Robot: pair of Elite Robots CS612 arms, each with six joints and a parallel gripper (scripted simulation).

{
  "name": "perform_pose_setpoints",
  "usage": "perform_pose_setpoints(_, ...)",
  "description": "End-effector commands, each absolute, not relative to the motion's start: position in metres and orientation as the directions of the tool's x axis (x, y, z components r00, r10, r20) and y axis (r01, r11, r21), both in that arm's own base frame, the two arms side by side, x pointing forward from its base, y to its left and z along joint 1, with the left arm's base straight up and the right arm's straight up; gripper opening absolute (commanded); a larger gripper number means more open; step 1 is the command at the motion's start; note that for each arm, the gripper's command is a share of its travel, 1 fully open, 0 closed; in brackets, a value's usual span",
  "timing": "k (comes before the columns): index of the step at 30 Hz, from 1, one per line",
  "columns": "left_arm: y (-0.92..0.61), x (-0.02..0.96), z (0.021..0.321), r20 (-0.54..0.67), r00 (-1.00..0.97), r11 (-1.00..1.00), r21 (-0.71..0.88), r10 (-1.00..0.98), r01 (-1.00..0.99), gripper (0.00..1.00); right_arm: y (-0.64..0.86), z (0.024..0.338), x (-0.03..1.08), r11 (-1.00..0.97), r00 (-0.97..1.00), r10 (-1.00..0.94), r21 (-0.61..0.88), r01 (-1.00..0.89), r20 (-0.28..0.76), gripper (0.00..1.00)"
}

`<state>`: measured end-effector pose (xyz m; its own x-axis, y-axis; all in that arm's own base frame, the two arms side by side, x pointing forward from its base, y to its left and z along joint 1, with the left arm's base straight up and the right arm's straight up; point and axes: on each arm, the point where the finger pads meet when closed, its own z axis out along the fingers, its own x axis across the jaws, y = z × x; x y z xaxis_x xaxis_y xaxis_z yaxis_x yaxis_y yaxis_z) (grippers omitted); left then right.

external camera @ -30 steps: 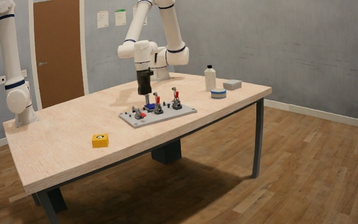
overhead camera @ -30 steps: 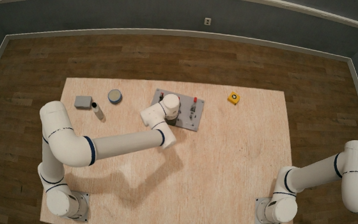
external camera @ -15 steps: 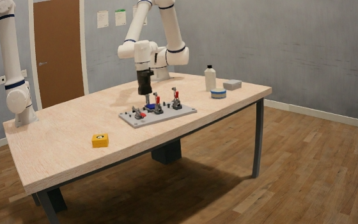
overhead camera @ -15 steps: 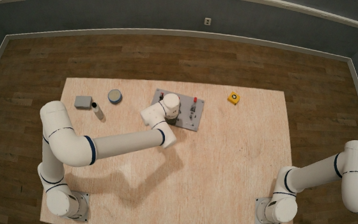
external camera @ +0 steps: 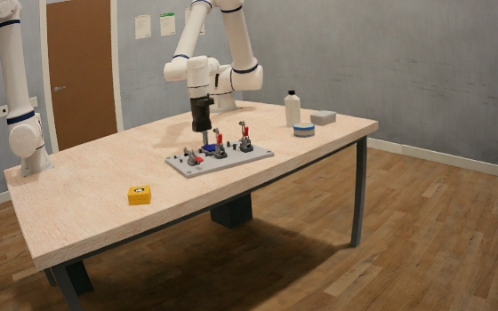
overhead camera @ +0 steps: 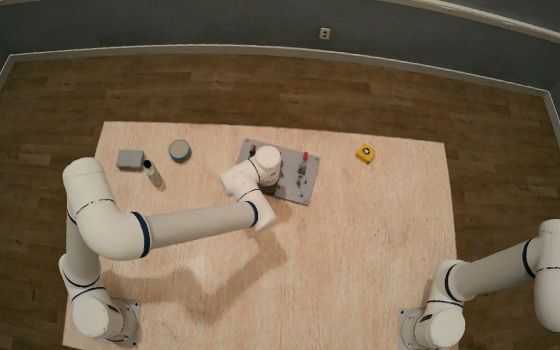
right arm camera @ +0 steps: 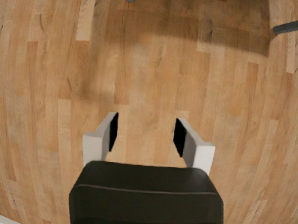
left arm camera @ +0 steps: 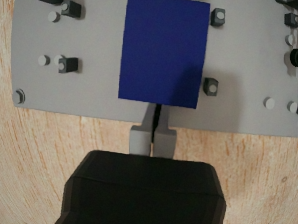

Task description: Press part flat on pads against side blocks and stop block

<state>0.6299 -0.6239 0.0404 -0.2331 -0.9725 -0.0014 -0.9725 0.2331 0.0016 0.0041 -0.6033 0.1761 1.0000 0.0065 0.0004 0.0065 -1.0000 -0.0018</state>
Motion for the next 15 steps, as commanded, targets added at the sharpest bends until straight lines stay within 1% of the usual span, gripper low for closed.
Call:
perform_pose_setpoints(1, -0.6245, 0.6304, 0.0418, 0.0, -0.233, 0.233, 0.0, -0.972, -0.972, 0.0, -0.604, 0.177, 0.0039, -1.0, 1.0, 0.006, 0.0, 0.006, 0.0, 1.0)
perform_pose_setpoints(15, -0.6252, 0.6332, 0.0418, 0.0, -0.233, 0.233, 0.0, -0.972, -0.972, 0.0, -0.604, 0.177, 0.0039, -1.0, 1.0, 0.006, 0.0, 0.006, 0.0, 1.0)
